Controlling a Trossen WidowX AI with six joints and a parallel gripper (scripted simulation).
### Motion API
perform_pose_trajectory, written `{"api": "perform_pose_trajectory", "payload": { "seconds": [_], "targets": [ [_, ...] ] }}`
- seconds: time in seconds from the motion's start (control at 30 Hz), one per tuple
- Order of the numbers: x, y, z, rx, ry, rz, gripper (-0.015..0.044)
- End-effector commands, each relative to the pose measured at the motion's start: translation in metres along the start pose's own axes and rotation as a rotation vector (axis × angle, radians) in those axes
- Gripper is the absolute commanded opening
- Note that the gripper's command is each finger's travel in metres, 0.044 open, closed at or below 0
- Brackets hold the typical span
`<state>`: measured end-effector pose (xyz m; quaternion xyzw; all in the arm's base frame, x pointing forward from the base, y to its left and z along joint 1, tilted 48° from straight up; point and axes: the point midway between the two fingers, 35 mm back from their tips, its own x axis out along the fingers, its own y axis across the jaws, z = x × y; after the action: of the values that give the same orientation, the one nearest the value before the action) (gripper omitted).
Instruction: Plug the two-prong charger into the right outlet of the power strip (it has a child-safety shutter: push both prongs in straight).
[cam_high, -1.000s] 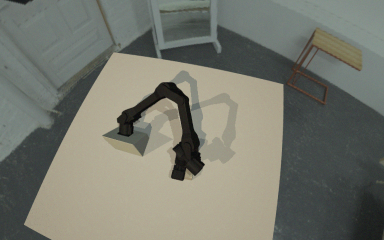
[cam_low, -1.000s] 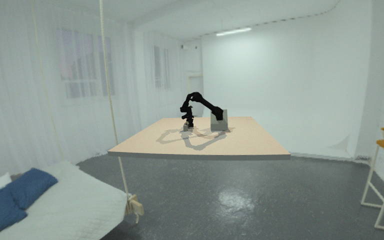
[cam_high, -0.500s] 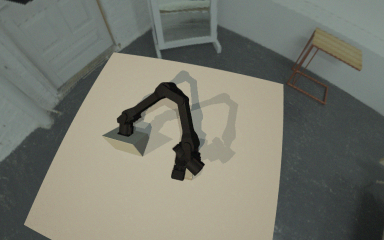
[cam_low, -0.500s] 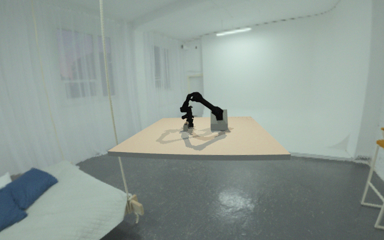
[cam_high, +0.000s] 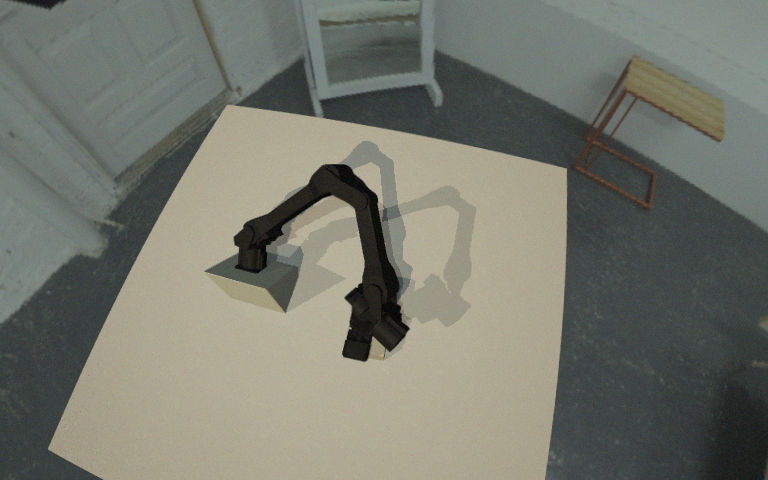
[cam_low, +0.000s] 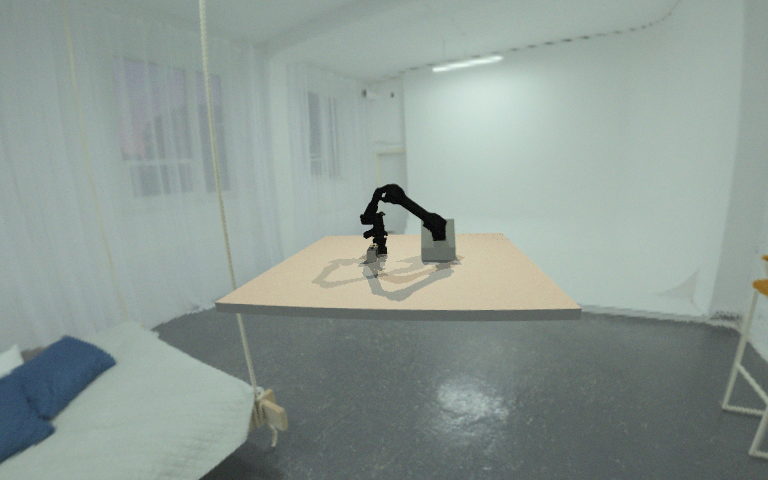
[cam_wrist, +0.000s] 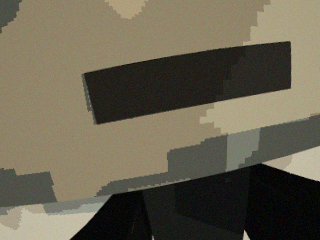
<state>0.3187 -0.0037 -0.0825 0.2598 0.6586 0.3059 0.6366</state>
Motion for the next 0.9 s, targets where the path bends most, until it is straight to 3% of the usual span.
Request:
{"api": "perform_pose_trajectory", "payload": {
  "seconds": [0.0, 0.87],
  "targets": [
    [-0.0007, 0.0005, 0.0064, -0.022, -0.021, -0.002, 0.0],
    [-0.0041, 0.0006, 0.0068, -0.022, -0.021, -0.002, 0.0]
  ]
}}
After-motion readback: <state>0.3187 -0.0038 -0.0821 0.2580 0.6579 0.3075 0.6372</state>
